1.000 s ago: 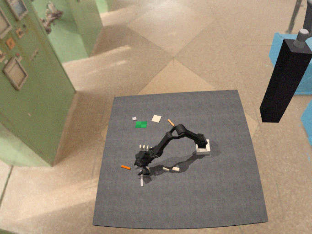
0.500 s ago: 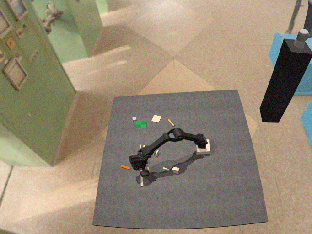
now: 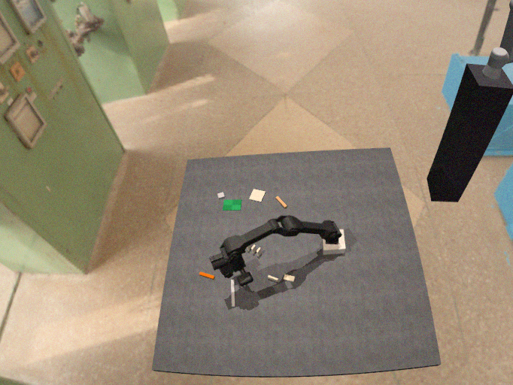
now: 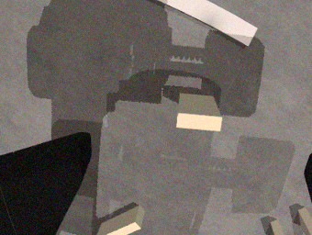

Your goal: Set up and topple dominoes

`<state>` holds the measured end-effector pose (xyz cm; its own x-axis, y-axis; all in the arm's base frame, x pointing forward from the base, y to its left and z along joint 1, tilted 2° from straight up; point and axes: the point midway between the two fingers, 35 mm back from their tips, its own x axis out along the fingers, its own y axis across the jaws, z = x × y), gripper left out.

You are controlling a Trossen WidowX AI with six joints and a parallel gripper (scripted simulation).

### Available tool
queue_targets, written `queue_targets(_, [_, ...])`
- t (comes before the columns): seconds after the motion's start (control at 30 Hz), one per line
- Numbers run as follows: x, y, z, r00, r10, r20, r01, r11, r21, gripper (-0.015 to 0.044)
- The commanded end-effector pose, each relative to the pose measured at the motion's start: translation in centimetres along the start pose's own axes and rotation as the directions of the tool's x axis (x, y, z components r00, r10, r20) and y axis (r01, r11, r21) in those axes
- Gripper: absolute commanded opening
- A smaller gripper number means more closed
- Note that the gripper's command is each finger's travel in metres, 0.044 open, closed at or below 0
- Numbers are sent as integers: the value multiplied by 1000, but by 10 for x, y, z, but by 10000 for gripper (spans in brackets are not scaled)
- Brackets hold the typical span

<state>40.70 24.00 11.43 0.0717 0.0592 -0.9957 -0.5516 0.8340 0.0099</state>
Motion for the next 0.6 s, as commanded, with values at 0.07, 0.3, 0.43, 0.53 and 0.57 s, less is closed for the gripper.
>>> queue_targets(0.07, [6,-1,-3,1000,-6,-21,6,1000,-4,440])
queue_targets(0.3, [51,-1,-4,1000,-6,-21,6,1000,-4,440])
queue_targets(0.43, [61,-1,-5,1000,-6,-21,6,1000,-5,440])
queue_targets(0.53, [65,-1,-5,1000,-6,-21,6,1000,-5,440])
queue_targets(0.57, [67,-1,-5,1000,-6,-21,6,1000,-5,440])
